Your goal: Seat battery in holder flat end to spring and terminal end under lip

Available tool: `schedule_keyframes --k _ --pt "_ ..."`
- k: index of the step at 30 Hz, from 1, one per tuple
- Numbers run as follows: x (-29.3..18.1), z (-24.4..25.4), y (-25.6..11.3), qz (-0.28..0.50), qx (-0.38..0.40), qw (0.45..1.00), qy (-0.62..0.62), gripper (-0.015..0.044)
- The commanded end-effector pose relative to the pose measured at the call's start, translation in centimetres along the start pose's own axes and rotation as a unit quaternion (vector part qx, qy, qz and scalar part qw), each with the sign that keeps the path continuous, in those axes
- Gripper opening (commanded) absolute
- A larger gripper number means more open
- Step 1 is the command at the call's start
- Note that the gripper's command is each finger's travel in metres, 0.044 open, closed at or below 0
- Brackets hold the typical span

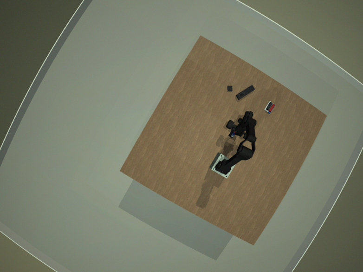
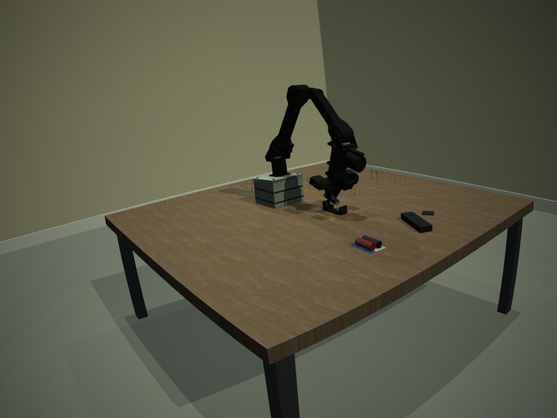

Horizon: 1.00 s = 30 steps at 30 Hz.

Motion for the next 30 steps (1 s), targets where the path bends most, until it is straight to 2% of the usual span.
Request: schedule_keyframes --k 1,30 --pt "0.4 -0.1 0.2 0.015 0.004 1.000 -0.002 0.0067" --pt "2.9 -0.5 1.4 0.105 0.019 0.994 -0.004 0.0067"
Point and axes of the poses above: the point midway between the two fingers, 35 mm back from their tips, its own y axis out along the fingers, its own z axis across the jaws, x = y × z, the point moved 9 cm from there along -y, back along the fingers, and after that the axes turned 11 degrees about -y, right-handed, at the moved point
